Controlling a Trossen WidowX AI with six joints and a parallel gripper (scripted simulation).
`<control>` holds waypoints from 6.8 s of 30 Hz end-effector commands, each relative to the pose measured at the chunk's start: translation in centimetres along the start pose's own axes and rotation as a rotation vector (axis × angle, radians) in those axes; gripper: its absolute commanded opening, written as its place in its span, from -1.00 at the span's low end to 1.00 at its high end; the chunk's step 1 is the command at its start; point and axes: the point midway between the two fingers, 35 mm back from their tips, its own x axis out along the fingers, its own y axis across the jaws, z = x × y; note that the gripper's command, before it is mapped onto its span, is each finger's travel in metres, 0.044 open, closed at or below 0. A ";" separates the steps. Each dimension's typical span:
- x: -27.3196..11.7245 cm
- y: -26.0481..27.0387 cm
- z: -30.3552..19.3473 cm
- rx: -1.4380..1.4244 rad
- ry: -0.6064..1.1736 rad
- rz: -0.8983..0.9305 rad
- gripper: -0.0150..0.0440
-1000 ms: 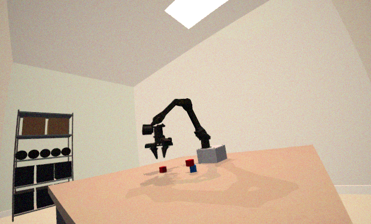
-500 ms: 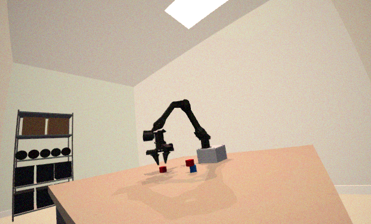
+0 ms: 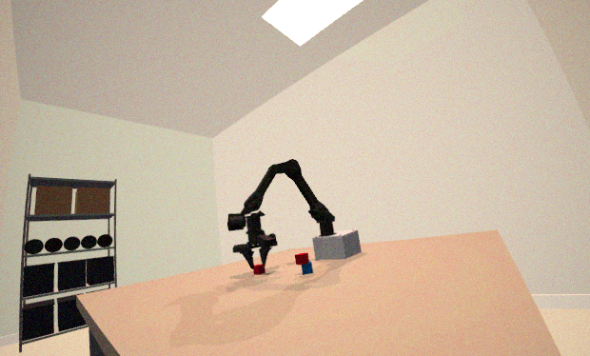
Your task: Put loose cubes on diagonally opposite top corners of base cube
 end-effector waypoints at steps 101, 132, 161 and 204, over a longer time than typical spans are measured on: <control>-9.7 2.2 15.8 1.099 -0.012 0.019 -0.14; -9.4 6.0 22.3 1.673 -0.013 0.032 -0.14; -4.5 6.2 22.5 1.682 -0.013 0.034 -0.14; -4.4 6.2 22.6 1.679 -0.014 0.037 0.20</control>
